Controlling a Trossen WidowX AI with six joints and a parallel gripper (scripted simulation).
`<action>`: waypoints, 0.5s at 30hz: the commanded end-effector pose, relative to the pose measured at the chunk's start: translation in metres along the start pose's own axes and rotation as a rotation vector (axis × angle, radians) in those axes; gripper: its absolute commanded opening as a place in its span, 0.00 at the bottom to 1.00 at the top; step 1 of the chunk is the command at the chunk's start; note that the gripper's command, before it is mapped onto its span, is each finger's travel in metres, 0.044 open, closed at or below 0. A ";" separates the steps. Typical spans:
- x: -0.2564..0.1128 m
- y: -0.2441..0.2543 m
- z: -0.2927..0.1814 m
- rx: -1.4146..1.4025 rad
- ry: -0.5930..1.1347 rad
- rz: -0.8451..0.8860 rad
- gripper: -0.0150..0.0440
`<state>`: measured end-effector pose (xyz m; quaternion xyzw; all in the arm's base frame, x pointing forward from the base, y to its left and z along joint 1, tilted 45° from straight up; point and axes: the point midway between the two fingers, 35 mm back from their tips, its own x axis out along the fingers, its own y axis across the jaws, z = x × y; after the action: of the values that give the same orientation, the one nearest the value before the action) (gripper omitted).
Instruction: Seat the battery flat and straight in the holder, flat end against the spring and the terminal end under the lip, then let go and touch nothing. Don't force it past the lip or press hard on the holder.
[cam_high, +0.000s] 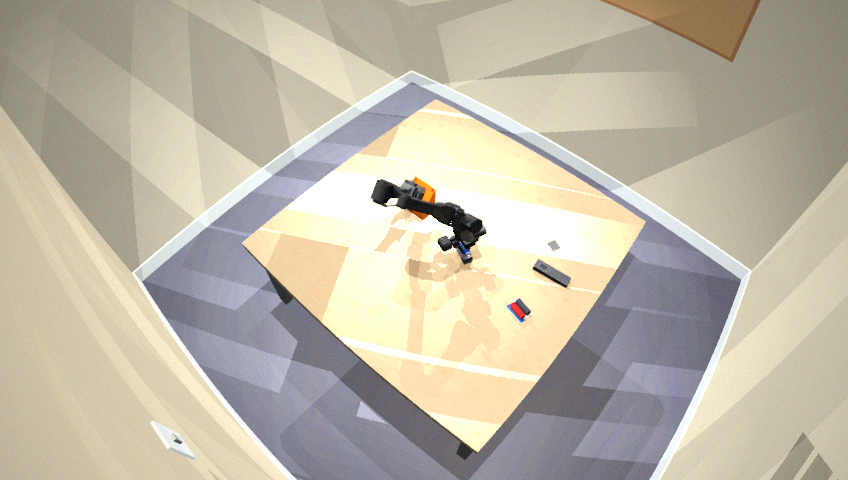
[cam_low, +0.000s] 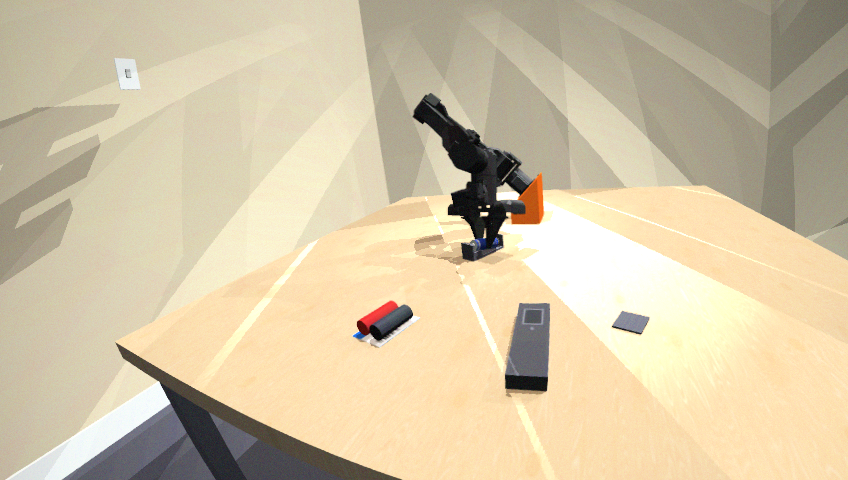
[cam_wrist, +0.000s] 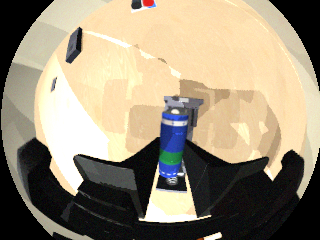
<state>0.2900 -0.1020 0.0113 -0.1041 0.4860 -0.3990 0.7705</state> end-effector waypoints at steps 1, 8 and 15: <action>0.003 0.001 -0.006 -0.006 0.044 0.008 0.40; 0.003 0.000 -0.005 0.001 0.090 0.008 0.40; 0.003 -0.002 -0.005 0.009 0.135 0.009 0.40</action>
<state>0.2913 -0.1030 0.0128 -0.0774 0.5180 -0.4035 0.7503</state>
